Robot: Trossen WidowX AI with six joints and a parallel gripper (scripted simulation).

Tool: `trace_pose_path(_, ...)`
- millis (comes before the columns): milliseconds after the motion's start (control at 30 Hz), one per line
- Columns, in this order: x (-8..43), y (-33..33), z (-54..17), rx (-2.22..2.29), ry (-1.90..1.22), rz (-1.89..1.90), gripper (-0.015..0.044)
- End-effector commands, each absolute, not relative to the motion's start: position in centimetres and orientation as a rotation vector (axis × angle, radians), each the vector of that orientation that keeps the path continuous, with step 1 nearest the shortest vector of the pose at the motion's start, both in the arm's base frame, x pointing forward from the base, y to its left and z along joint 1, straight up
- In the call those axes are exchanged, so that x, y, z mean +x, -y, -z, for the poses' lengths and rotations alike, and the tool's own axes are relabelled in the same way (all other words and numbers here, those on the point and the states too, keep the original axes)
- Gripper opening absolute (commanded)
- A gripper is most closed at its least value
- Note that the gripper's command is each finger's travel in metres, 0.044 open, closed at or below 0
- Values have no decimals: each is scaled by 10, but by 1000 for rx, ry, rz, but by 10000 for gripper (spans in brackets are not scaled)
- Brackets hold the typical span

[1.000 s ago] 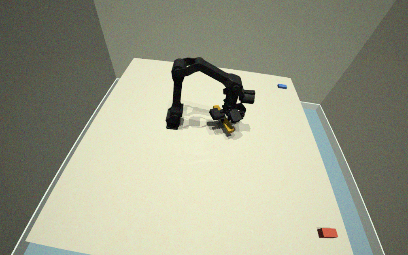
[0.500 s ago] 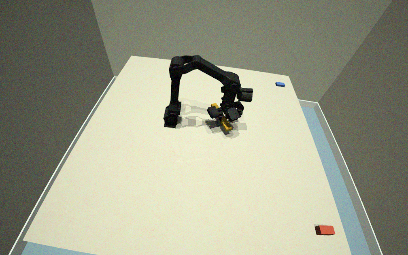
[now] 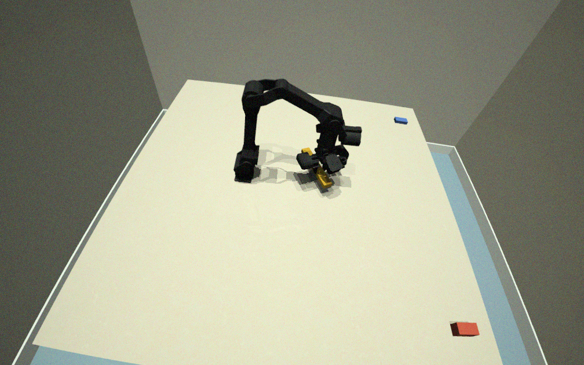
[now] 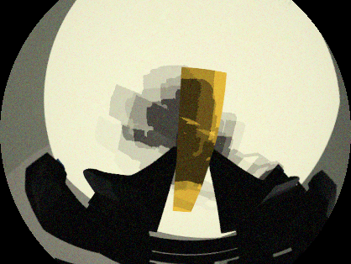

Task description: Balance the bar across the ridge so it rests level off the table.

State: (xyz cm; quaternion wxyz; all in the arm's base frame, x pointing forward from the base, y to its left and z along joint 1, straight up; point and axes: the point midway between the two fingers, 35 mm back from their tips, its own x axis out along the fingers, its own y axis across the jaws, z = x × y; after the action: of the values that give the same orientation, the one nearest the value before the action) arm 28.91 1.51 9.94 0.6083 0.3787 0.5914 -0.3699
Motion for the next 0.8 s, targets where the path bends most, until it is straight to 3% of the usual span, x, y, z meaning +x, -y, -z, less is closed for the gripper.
trace_pose_path(0, 289, -16, -99, 878, -1369, 853, 0)
trace_pose_path(767, 289, -16, -97, 878, -1369, 853, 0)
